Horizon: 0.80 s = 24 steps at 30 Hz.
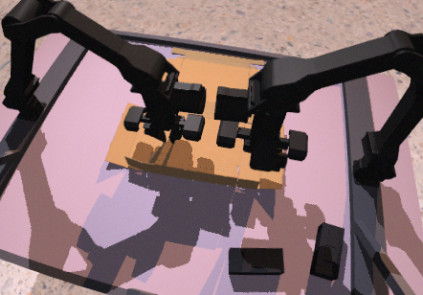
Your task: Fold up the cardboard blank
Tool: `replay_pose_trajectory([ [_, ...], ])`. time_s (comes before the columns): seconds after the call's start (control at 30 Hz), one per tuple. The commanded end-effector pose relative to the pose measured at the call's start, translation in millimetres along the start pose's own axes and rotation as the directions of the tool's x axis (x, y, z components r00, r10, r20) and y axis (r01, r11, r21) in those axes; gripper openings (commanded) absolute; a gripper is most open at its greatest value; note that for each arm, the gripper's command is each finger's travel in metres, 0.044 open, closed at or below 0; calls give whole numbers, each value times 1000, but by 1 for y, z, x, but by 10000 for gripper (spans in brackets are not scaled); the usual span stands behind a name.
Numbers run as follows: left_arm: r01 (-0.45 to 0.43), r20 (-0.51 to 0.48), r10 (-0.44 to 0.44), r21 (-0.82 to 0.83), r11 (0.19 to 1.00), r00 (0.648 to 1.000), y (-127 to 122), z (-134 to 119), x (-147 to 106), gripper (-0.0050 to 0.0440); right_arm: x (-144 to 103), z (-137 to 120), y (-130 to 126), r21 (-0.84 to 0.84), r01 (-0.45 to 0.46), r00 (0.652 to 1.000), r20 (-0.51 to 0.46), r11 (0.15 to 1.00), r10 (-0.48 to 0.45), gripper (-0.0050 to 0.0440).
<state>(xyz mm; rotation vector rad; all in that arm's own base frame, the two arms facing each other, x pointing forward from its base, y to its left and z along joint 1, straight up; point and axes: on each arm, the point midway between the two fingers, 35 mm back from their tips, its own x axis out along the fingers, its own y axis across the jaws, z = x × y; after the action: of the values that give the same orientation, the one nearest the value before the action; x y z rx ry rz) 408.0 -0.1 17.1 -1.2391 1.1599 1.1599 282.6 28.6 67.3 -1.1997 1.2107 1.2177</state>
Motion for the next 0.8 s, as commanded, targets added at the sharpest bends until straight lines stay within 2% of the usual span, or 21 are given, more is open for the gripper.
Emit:
replay_pose_trajectory([
  [0.0, -33, 0, 33, 0, 999, 999, 7, 0, 7, 100, -9, 0, -5, 1, 26, 1000, -2, 1000, -26, 47],
  [0.03, -33, 0, 33, 0, 999, 999, 5, 0, 0, 100, -9, 0, -5, 1, 26, 1000, -2, 1000, -26, 71],
  [0.1, -33, 0, 33, 0, 999, 999, 5, 0, 0, 100, -9, 0, -5, 1, 26, 1000, -2, 1000, -26, 71],
  [0.13, -33, -1, 33, -1, 999, 999, 3, 0, -8, 100, -9, 0, -5, 2, 26, 1000, -2, 1000, -26, 95],
  [0.2, -32, -2, 32, -1, 999, 999, -2, 0, -31, 100, -9, 0, -5, 2, 26, 1000, -2, 1000, -26, 143],
  [0.33, -27, -3, 27, -3, 1000, 1000, -8, 0, -78, 100, -9, 0, -5, 2, 26, 1000, -2, 1000, -26, 149],
  [0.7, -32, -3, 32, -3, 999, 999, -7, 0, -81, 100, -9, 0, -5, 2, 26, 1000, -2, 1000, -26, 149],
  [0.77, -35, 0, 35, 0, 999, 999, -4, 0, -79, 52, -8, 0, -5, 30, 24, 1000, 2, 999, -24, 101],
])
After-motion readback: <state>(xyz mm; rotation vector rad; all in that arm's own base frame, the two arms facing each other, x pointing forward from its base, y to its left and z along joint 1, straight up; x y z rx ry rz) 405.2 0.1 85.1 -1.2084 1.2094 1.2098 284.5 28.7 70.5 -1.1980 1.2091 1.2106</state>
